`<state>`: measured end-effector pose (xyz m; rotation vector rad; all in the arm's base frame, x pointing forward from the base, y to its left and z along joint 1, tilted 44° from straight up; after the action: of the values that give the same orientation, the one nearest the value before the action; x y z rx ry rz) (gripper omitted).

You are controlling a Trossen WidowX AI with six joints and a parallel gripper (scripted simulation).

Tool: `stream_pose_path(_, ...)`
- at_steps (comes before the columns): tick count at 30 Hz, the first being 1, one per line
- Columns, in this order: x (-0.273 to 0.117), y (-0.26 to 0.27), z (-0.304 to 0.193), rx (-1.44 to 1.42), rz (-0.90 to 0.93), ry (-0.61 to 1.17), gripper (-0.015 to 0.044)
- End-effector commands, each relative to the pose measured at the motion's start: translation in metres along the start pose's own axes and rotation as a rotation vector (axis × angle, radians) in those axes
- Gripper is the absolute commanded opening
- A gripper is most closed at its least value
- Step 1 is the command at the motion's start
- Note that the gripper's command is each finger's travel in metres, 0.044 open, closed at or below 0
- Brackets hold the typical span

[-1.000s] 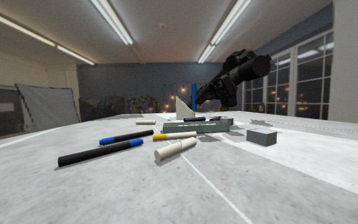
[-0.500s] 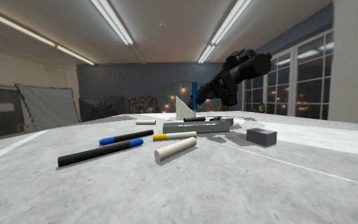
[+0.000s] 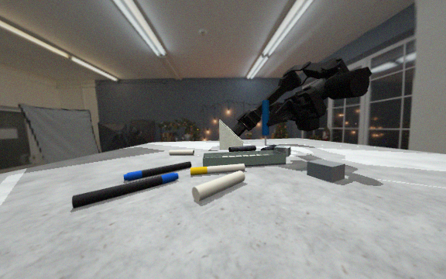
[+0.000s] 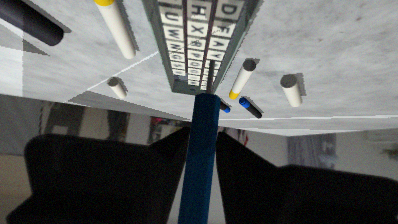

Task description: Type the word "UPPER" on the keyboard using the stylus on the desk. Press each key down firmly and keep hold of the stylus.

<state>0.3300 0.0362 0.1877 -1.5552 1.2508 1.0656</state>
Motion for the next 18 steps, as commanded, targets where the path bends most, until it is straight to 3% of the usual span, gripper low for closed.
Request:
stream_pose_path(1,-0.020,-0.005,0.009,0.004,-0.002,0.004,0.0000)
stream_pose_path(18,-0.017,-0.006,0.030,0.004,-0.003,0.003,0.0000)
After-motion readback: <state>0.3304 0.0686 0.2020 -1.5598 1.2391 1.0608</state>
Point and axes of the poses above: the point midway between the two fingers, 35 mm back from their tips, its own x axis out along the fingers, its own y axis across the jaws, z = x × y, the point moved 8 cm from there along -x, back along the fingers, and after that the axes turned 5 degrees about -x, right-handed, at the moved point
